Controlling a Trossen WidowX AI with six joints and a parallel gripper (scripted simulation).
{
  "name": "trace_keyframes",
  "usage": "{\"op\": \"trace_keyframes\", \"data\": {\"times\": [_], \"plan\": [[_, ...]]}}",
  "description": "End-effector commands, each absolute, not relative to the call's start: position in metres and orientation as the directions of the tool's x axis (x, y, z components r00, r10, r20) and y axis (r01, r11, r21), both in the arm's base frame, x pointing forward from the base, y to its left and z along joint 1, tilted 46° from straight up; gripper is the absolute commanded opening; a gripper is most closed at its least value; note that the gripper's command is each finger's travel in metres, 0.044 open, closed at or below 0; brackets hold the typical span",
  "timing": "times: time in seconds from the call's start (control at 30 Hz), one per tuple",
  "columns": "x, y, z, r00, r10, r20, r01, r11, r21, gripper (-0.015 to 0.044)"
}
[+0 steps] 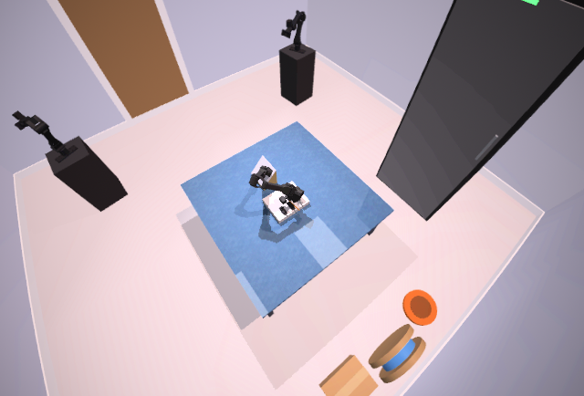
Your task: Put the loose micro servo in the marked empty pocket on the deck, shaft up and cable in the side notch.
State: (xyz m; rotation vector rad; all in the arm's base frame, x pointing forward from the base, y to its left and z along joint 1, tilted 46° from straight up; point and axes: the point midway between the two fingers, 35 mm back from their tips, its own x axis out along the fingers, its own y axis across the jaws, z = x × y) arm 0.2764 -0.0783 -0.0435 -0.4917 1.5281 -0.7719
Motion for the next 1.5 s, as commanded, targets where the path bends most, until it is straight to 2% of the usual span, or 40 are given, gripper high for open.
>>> {"op": "trace_keyframes", "data": {"times": [0.0,0.2,0.53,0.77,1.47], "plan": [[0.279,-0.070,-0.035,-0.114,-0.708,-0.697,0.142,0.682,-0.717,0.0000],[0.283,-0.049,-0.013,-0.107,-0.712,-0.694,0.144,0.679,-0.720,0.0000],[0.238,0.001,0.009,-0.109,-0.710,-0.696,0.311,0.641,-0.702,0.0263],[0.236,-0.001,0.007,-0.109,-0.710,-0.696,0.315,0.639,-0.701,0.0440],[0.231,-0.030,-0.020,-0.108,-0.711,-0.695,0.316,0.638,-0.702,0.0440]]}}
